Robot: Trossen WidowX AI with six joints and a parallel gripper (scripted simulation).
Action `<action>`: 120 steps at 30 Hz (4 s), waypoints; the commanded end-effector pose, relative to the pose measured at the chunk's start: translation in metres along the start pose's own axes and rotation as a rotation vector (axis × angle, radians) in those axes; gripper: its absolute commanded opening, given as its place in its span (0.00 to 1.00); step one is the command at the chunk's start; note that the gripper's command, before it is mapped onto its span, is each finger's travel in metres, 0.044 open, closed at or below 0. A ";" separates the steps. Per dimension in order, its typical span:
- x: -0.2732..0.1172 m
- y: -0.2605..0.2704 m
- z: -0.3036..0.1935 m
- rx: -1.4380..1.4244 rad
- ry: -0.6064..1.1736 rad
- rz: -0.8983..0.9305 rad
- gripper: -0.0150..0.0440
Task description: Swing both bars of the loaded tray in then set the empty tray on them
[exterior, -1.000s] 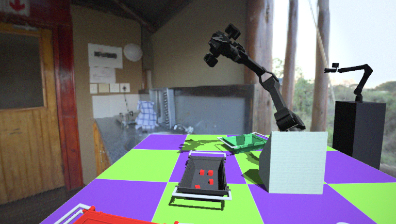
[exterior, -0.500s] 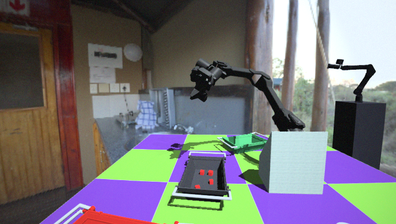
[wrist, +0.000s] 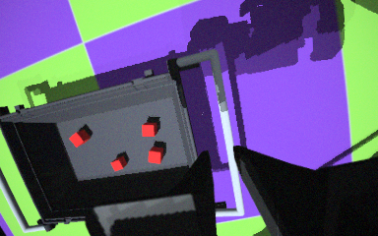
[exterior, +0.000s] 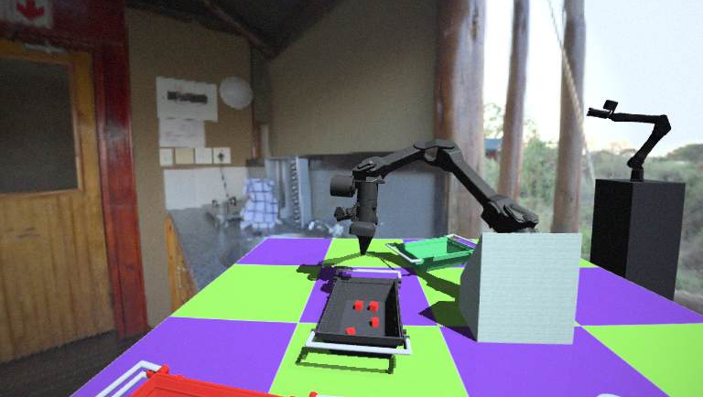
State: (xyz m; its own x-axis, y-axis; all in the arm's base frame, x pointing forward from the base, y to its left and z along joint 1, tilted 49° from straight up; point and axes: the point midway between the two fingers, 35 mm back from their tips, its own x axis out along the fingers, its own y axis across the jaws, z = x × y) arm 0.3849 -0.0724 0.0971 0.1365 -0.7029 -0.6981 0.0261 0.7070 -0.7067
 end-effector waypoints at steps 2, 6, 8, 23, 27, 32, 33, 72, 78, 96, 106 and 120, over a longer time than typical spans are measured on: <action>0.018 -0.011 -0.012 -0.036 0.070 -0.072 0.40; 0.018 -0.011 -0.012 -0.036 0.070 -0.072 0.40; 0.019 -0.011 -0.012 -0.036 0.070 -0.072 0.40; 0.077 -0.016 -0.016 -0.037 0.070 -0.075 0.40; 0.077 -0.016 -0.017 -0.037 0.070 -0.075 0.40; 0.077 -0.016 -0.017 -0.037 0.070 -0.075 0.40; 0.076 -0.015 -0.017 -0.037 0.070 -0.075 0.40; 0.033 0.060 -0.014 -0.036 0.070 -0.069 0.40; 0.029 0.063 -0.013 -0.047 0.066 -0.067 0.40; 0.029 0.063 -0.013 -0.047 0.066 -0.067 0.40; 0.022 0.064 -0.011 -0.050 0.065 -0.065 0.40; -0.081 0.076 0.001 -0.095 0.045 -0.061 0.40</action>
State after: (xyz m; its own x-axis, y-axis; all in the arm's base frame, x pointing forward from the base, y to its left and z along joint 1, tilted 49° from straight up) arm 0.3755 0.0438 0.1058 0.1043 -0.7458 -0.6579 -0.0623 0.6554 -0.7527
